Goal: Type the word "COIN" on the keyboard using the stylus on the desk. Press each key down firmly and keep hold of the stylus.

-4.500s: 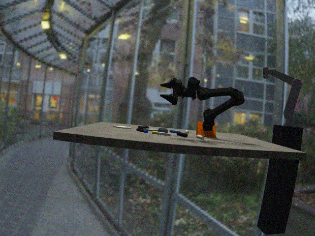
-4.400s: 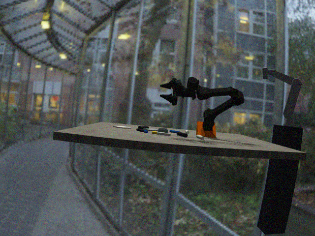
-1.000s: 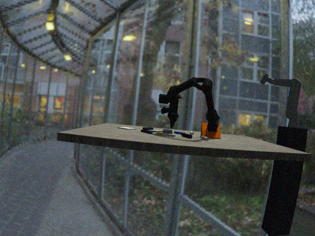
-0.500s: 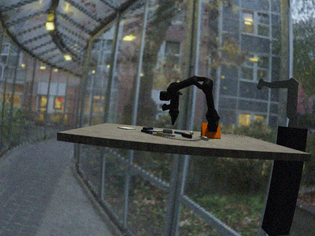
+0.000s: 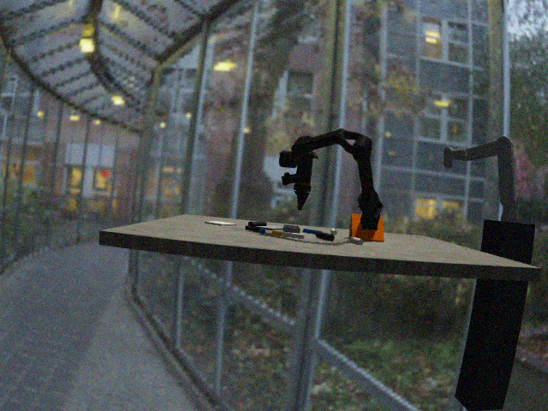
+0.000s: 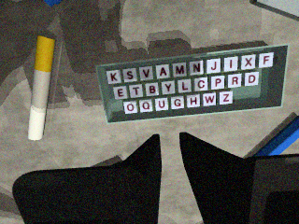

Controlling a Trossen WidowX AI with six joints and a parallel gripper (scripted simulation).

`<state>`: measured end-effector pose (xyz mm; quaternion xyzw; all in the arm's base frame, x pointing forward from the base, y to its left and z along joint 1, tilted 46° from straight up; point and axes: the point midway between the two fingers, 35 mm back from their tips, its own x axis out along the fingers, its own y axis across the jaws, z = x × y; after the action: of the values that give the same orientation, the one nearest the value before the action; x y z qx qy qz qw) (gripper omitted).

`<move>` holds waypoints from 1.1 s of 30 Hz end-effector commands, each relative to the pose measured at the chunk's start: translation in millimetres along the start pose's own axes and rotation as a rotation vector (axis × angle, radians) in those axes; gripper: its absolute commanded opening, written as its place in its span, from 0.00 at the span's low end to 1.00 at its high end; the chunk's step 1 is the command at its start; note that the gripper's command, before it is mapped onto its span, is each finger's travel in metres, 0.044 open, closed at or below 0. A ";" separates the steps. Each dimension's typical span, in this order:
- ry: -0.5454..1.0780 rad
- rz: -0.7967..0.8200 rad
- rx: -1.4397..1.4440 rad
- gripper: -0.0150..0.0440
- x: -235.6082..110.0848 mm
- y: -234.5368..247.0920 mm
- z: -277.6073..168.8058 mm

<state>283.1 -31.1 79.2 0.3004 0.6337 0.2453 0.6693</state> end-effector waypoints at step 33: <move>-0.469 -0.207 0.748 0.51 37.6 -148.6 -50.8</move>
<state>229.5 -106.4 -51.0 0.5035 0.5342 -0.1414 0.6641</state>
